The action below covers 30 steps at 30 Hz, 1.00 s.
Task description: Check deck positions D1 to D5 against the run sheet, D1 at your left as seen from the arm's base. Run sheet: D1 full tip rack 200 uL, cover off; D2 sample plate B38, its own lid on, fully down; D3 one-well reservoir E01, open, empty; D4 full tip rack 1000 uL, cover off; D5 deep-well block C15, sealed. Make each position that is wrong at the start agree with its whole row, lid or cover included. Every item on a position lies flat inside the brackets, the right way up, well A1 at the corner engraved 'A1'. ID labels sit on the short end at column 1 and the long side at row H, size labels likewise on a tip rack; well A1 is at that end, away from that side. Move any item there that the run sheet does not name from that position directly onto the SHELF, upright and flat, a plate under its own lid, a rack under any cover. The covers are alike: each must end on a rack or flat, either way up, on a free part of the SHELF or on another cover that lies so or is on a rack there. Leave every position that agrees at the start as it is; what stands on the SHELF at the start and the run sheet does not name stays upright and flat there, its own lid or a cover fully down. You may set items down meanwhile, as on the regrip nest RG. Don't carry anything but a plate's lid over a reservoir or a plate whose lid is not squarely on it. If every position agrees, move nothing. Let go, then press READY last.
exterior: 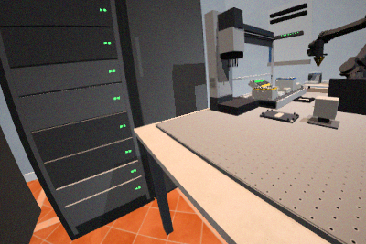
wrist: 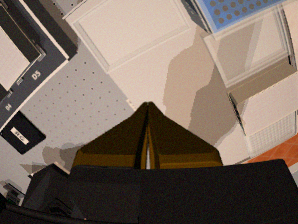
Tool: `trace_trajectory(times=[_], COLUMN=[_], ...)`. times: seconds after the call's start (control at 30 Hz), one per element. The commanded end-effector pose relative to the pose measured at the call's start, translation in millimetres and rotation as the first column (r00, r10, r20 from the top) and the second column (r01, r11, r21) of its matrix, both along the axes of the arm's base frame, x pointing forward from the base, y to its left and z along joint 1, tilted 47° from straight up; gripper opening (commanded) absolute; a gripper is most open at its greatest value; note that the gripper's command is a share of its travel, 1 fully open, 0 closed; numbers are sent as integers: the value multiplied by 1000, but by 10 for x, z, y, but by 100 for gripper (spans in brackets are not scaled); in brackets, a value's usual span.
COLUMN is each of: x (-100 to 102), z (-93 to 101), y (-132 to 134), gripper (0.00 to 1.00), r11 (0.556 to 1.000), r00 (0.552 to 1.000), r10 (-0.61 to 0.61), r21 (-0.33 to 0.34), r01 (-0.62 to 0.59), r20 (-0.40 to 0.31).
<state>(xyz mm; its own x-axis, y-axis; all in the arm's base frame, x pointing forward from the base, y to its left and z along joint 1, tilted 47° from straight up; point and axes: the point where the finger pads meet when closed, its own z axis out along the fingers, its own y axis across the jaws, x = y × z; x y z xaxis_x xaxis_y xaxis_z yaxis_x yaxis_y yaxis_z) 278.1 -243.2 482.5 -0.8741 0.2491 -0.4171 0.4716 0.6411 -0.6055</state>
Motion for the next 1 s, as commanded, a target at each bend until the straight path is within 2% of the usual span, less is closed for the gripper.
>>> trace_trajectory(times=[0.0,0.07,0.4,0.53,0.57,0.63,0.73,0.77,0.8,0.83,0.93,0.97], x=[18,18,18,16,-158,-158,-313,-318,-322,-312,-246,-160], z=[108,108,107,107,98,98,113,113,248,300,256,176], y=[26,26,26,23,33,33,52,52,54,49,70,29], gripper=[0,0,0,0,0,0,0,0,0,0,0,0], r11=[996,996,973,972,972,972,962,958,954,950,932,927], r00=[994,994,953,951,948,948,925,918,918,914,881,863], r10=[91,91,218,221,221,221,257,269,277,285,332,346], r21=[-20,-20,-24,-24,-22,-22,-15,-13,-32,-43,-29,-8], r01=[-92,-92,-228,-232,-232,-232,-272,-285,-298,-310,-362,-375], r20=[-63,-63,-209,-215,-231,-231,-278,-292,-285,-288,-337,-368])
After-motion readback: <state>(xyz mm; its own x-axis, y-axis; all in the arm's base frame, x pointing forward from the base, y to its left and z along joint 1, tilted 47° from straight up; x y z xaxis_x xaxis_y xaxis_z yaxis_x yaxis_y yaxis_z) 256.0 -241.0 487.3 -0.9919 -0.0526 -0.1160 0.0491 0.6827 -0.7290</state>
